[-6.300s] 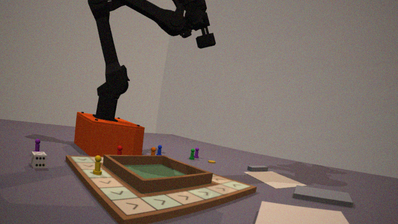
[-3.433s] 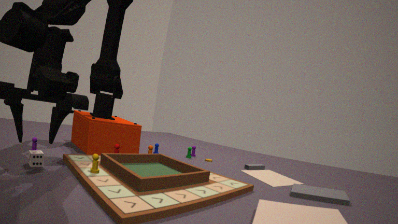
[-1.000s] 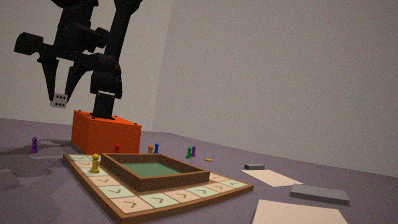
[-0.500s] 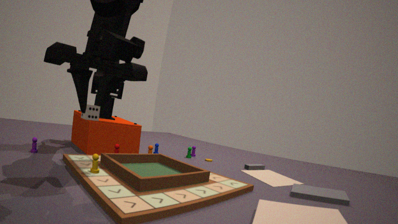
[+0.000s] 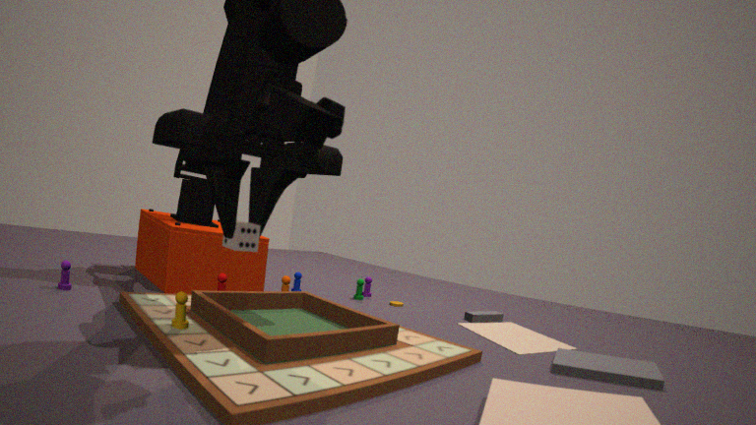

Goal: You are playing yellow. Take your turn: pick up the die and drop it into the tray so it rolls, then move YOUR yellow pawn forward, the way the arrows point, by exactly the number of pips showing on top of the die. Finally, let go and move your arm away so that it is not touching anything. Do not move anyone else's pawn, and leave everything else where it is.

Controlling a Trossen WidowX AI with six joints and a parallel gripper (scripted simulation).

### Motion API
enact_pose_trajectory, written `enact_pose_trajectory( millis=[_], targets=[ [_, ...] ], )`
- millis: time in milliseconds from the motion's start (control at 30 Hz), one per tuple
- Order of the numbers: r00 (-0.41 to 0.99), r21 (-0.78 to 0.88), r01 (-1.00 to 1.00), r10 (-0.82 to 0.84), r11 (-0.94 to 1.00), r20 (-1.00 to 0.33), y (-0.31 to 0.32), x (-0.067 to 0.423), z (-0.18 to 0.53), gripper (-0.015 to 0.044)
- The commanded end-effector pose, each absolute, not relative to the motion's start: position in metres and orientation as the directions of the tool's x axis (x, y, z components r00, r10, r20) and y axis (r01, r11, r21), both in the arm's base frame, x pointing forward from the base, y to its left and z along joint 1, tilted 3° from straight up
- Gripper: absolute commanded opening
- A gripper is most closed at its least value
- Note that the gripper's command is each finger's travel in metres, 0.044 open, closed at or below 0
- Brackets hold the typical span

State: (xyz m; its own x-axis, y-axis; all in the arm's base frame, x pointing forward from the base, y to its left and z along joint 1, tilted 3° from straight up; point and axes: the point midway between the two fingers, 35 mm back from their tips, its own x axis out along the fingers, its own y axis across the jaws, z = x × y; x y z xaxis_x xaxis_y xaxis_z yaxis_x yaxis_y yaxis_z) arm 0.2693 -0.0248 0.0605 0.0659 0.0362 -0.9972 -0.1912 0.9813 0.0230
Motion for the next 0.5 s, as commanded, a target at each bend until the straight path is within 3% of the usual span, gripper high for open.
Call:
enact_pose_trajectory(
  millis=[0,467],
  targets=[
    [0.058,0.026,-0.177,0.037,0.984,-0.998,-0.005,0.269,0.056,0.0],
    [0.086,0.03,-0.146,0.043,0.989,-0.995,0.038,0.271,0.05,0.0]
  ],
)
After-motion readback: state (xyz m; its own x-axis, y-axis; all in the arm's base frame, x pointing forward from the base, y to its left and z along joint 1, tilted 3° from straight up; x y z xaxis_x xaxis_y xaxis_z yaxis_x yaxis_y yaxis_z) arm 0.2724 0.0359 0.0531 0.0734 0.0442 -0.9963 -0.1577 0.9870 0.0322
